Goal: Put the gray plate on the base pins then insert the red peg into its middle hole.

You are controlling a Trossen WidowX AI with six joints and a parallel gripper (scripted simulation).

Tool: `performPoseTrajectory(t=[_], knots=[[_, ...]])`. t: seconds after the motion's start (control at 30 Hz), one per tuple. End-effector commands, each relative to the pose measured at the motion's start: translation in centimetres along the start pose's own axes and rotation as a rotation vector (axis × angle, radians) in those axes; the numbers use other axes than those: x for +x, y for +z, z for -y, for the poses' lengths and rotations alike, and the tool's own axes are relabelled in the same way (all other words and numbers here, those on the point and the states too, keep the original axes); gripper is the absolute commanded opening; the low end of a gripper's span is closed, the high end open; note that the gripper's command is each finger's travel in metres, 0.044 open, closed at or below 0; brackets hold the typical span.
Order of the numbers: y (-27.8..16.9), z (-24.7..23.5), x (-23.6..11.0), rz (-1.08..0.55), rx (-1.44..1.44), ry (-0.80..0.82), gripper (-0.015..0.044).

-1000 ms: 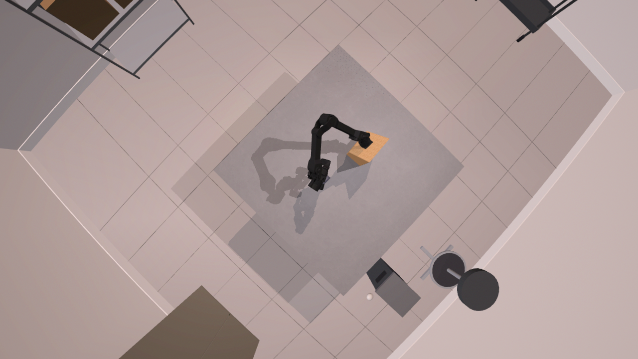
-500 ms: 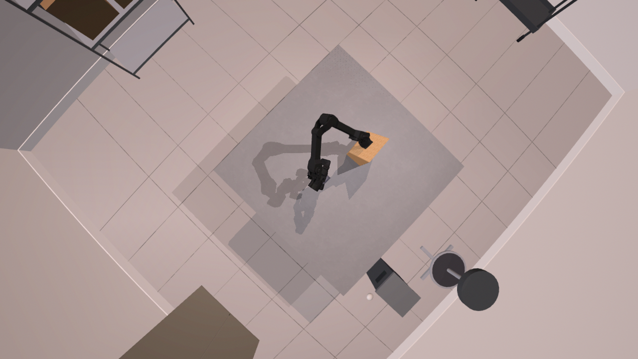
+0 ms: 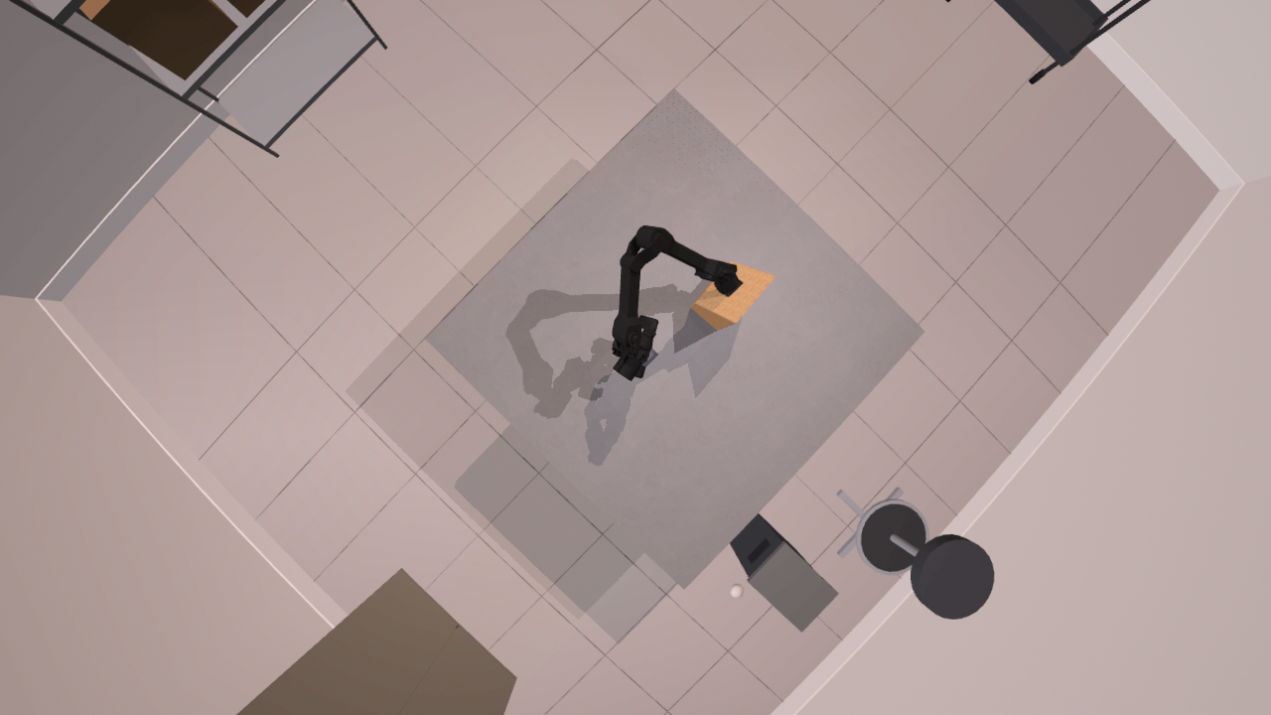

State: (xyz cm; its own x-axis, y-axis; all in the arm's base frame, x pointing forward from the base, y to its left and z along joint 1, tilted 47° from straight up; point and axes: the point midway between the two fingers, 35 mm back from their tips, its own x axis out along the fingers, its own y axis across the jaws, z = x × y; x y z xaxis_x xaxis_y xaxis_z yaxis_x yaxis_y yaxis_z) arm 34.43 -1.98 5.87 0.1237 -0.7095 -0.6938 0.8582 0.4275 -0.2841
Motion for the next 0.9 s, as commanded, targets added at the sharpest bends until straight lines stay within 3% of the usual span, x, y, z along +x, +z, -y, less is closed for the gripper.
performPoseTrajectory(t=[0.0,0.1,0.3,0.87], knots=[[-0.01,0.0,-0.01,0.0,0.0,0.0,0.0],[-0.01,0.0,-0.01,0.0,0.0,0.0,0.0],[-0.01,0.0,-0.01,0.0,0.0,0.0,0.015],[-0.09,-0.05,-0.63,0.005,-0.005,-0.004,0.015]])
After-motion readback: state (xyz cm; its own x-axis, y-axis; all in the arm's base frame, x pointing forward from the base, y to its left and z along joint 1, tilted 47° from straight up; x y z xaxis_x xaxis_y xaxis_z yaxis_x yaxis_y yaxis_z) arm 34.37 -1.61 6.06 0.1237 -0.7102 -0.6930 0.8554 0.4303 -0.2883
